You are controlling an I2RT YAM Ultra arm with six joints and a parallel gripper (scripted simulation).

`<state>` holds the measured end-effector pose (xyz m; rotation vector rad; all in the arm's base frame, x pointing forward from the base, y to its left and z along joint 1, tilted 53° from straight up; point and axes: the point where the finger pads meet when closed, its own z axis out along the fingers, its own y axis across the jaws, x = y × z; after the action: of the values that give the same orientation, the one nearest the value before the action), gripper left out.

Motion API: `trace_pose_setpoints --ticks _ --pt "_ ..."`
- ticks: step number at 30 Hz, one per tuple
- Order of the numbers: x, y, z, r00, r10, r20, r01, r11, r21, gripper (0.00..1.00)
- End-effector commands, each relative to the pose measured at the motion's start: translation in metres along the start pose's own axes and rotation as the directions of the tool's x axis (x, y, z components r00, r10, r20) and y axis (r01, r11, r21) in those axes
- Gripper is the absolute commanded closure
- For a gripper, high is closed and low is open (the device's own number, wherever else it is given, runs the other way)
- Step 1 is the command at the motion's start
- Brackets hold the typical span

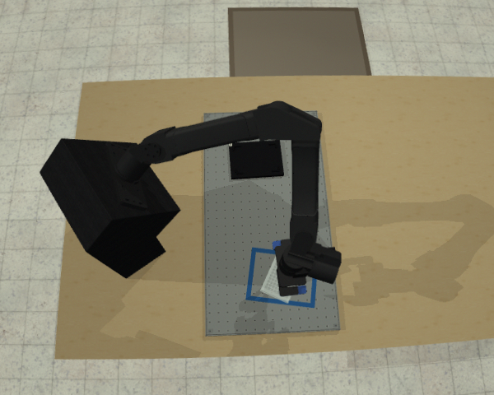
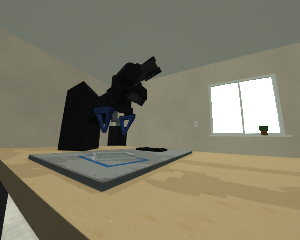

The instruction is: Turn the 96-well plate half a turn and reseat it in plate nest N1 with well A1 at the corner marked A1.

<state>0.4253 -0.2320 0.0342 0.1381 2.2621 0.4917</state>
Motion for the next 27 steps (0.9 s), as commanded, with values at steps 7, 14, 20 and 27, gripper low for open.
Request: trace_pose_setpoints --ticks 7,14,20,27 --pt "-0.0013 -0.0024 -0.0044 0.953 0.304 0.007 -0.304 0.953 0.004 0.00" --pt "-0.0013 -0.0024 -0.0044 0.857 0.516 0.008 -0.516 0.857 0.002 0.00" --pt "-0.0013 -0.0024 -0.0044 0.855 0.519 0.008 -0.519 0.855 0.002 0.00" --pt "-0.0013 -0.0024 -0.0044 0.711 0.703 0.008 -0.703 0.711 0.001 0.00"
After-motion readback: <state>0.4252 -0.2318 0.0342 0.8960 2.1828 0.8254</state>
